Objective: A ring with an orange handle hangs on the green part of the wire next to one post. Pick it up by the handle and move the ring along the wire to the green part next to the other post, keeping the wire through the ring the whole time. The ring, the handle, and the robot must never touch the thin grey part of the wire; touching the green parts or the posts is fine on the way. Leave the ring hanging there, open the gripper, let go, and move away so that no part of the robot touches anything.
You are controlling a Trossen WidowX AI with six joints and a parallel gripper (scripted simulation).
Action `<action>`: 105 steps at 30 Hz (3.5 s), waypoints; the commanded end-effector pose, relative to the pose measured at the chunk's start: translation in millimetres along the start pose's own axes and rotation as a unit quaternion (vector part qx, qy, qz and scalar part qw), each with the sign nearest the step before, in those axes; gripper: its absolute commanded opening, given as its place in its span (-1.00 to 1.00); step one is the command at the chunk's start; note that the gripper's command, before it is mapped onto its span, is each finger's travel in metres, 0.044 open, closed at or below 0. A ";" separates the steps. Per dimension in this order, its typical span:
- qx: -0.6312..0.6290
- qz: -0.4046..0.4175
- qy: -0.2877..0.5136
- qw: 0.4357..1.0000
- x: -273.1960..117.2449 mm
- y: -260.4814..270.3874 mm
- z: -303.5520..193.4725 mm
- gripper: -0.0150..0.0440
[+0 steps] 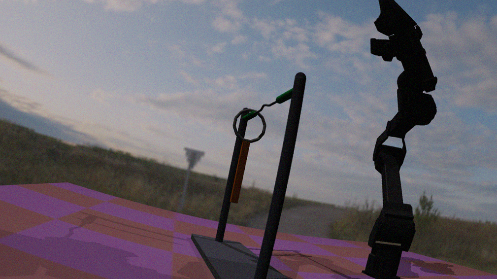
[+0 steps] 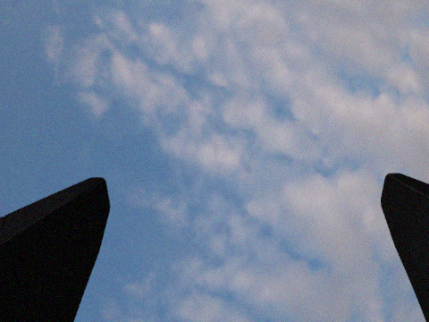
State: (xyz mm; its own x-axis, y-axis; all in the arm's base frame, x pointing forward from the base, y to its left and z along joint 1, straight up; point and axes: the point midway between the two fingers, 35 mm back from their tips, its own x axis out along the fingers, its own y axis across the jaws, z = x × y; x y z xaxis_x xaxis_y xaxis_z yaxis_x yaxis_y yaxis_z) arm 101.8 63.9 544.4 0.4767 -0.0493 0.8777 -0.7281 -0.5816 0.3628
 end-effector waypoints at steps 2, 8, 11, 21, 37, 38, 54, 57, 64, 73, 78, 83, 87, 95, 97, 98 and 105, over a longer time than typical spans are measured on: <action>-0.009 0.000 0.001 1.000 0.3 -1.0 -0.1 0.69; -0.137 -0.001 0.017 0.990 4.0 -15.8 0.9 0.15; -0.217 -0.005 0.026 0.976 6.5 -26.5 4.0 0.05; -0.464 -0.034 0.048 0.884 14.4 -64.1 30.2 0.05; -0.756 -0.133 0.085 0.635 11.3 -113.4 121.1 0.05; -0.769 -0.141 0.088 0.617 10.1 -115.1 128.4 0.05; -0.882 -0.290 0.128 0.348 -31.9 -113.1 255.5 0.05; -0.886 -0.320 0.136 0.307 -45.4 -106.7 278.6 0.05; -0.880 -0.392 0.150 0.224 -82.5 -84.6 327.3 0.05; -0.845 -0.451 0.202 0.204 -145.9 -85.8 358.3 0.05; -0.802 -0.484 0.256 0.238 -214.7 -102.2 365.7 0.05; -0.760 -0.502 0.293 0.291 -278.3 -117.1 356.2 0.05; -0.730 -0.504 0.308 0.344 -321.5 -129.0 337.9 0.05; -0.715 -0.499 0.311 0.379 -343.1 -136.6 323.1 0.05; -0.714 -0.500 0.313 0.376 -338.6 -138.4 324.8 0.05; -0.714 -0.500 0.314 0.375 -334.8 -139.8 326.0 0.05; -0.718 -0.498 0.318 0.368 -304.8 -151.3 330.9 0.05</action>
State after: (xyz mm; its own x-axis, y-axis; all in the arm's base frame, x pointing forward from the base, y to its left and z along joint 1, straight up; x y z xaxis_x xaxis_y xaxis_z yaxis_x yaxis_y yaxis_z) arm 219.9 -102.0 107.9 0.9782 0.0783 -0.1923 -0.0787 0.9969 0.0057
